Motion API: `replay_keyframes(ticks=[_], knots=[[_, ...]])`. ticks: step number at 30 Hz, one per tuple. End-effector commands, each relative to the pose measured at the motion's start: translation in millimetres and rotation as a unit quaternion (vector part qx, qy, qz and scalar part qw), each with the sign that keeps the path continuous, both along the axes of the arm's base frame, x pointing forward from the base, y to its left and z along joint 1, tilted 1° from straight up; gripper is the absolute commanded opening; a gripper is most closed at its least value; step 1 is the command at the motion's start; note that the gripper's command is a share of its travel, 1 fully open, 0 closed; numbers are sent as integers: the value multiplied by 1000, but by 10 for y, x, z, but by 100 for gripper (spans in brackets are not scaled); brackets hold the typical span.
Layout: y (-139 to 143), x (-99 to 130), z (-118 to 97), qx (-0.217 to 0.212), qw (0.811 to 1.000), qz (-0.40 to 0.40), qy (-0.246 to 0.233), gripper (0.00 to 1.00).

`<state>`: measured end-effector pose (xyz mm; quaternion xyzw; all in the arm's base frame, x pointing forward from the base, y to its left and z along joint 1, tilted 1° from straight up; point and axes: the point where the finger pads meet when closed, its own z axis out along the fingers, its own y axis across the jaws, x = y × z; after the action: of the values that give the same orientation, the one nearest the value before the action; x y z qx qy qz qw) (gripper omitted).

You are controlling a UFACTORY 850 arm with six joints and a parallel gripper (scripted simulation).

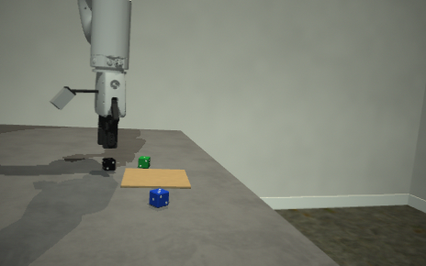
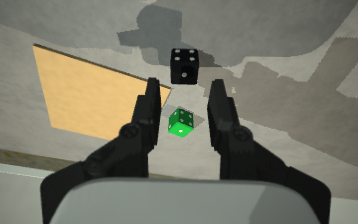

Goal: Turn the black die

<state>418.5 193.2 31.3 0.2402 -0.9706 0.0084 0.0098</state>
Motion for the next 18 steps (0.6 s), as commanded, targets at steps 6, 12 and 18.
replay_keyframes(ticks=[6, 12, 18], knots=[[1, 8, -87, 0, 1000, 0, -1, 42], [-1, 8, -162, 0, 1000, 0, -1, 42], [-3, 7, -211, 0, 1000, 0, -1, 42]])
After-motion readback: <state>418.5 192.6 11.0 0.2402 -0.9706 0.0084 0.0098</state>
